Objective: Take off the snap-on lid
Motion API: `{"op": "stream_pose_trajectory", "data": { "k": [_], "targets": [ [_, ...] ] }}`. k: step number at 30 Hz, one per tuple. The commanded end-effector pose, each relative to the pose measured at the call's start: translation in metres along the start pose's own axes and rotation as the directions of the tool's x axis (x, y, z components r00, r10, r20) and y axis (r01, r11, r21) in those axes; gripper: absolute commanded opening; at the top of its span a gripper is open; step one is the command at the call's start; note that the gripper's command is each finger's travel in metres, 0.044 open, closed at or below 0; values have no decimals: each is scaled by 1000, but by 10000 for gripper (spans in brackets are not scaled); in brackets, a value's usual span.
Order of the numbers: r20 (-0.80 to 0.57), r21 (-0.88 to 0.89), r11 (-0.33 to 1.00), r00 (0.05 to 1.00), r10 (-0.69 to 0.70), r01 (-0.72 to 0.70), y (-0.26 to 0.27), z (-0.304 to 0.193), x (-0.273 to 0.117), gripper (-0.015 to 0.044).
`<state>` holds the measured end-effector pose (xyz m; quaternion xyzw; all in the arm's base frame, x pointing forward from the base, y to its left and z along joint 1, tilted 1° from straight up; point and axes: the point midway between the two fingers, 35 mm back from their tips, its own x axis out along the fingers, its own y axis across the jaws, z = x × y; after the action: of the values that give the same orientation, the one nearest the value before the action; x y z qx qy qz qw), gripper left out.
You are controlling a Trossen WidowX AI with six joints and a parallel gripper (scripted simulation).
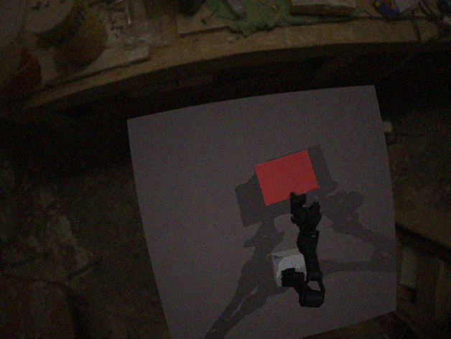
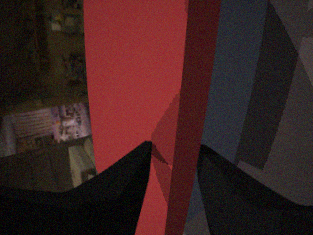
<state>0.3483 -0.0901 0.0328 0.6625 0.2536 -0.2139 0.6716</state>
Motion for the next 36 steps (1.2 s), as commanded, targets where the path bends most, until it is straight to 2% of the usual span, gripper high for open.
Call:
{"op": "stream_pose_trajectory", "data": {
  "k": [1, 36],
  "targets": [
    [0, -3, 1000, 1000, 5, -5, 2, 0, -2, 0],
    [0, 1, 1000, 1000, 2, -2, 5, 1, -2, 0]
  ]
}}
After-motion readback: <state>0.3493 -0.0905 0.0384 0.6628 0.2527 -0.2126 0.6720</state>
